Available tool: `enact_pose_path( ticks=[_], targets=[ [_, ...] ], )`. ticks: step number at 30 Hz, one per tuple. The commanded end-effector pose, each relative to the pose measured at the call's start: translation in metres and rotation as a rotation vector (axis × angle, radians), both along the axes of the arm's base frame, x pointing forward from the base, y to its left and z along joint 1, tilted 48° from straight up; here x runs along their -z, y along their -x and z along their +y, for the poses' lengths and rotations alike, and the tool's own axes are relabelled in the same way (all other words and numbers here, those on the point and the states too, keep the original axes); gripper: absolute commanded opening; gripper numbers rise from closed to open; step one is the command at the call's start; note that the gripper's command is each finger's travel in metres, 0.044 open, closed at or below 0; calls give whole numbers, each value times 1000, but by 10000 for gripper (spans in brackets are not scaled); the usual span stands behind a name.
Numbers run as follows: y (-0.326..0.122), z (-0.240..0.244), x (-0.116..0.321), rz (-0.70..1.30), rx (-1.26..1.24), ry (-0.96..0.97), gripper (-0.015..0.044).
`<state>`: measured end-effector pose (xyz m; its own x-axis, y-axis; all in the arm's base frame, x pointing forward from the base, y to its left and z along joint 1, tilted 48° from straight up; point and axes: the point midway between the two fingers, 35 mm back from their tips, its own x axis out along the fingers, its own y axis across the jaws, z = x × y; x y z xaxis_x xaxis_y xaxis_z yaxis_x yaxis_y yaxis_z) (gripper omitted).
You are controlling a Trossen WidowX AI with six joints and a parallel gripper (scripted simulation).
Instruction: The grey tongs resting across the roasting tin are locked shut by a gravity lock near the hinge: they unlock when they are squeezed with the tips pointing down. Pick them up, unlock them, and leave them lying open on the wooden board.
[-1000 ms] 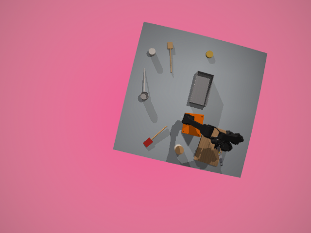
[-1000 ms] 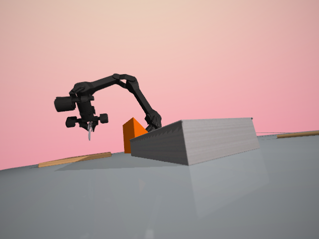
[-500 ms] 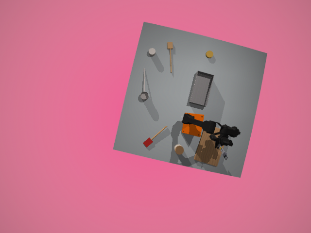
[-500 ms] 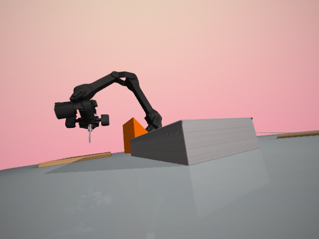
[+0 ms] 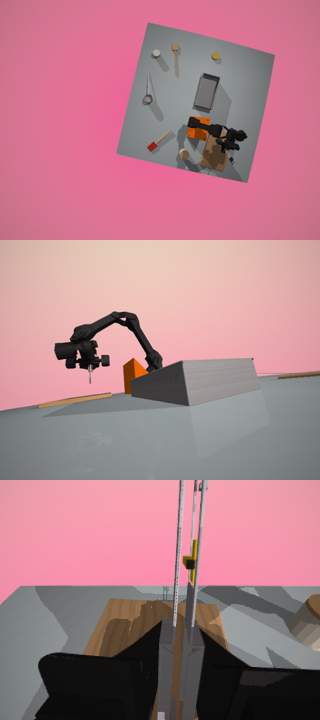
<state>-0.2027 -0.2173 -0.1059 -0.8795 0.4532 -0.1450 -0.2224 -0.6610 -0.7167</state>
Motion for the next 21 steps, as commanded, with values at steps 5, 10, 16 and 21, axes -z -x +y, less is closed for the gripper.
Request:
enact_pose_path(
  ticks=[5,10,16,21],
  targets=[
    [0,-1,0,7,-7,3,-150],
    [0,-1,0,7,-7,3,-150],
    [1,-1,0,0,5,3,-150],
    [7,3,1,-70,123,5,-150]
  ],
)
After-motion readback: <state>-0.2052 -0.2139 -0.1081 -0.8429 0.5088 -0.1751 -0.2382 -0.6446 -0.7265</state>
